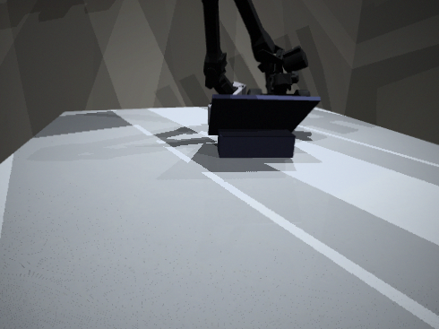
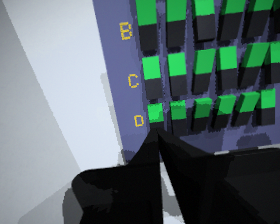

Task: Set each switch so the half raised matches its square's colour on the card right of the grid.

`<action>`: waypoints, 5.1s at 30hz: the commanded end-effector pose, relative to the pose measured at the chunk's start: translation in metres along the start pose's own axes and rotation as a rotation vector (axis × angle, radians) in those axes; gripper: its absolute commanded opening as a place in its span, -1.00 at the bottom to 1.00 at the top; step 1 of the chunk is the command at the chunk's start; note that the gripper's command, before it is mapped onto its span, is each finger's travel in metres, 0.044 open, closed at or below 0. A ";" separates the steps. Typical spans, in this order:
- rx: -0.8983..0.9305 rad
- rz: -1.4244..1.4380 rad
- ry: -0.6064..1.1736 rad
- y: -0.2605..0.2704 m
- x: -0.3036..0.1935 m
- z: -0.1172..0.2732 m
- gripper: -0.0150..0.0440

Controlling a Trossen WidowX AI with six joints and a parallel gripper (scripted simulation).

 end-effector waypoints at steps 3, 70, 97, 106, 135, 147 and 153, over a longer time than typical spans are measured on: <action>-0.007 0.007 -0.001 -0.001 -0.001 -0.001 -0.49; 0.003 0.011 0.052 -0.090 0.003 0.026 -0.49; 0.001 0.011 0.051 -0.090 0.002 0.004 -0.49; 0.001 0.011 0.051 -0.091 0.002 0.002 -0.49; 0.001 0.011 0.051 -0.091 0.002 0.001 -0.49; 0.001 0.011 0.051 -0.091 0.002 -0.001 -0.49; 0.001 0.011 0.051 -0.091 0.002 -0.002 -0.49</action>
Point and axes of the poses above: the point midway between the two fingers, 35 mm back from their tips, its own z axis back along the fingers, its own y axis across the jaws, x = y × z, the point moved 5 cm from there along z, back along the fingers, and after that the axes turned 14 degrees about z, right-handed, at the moved point
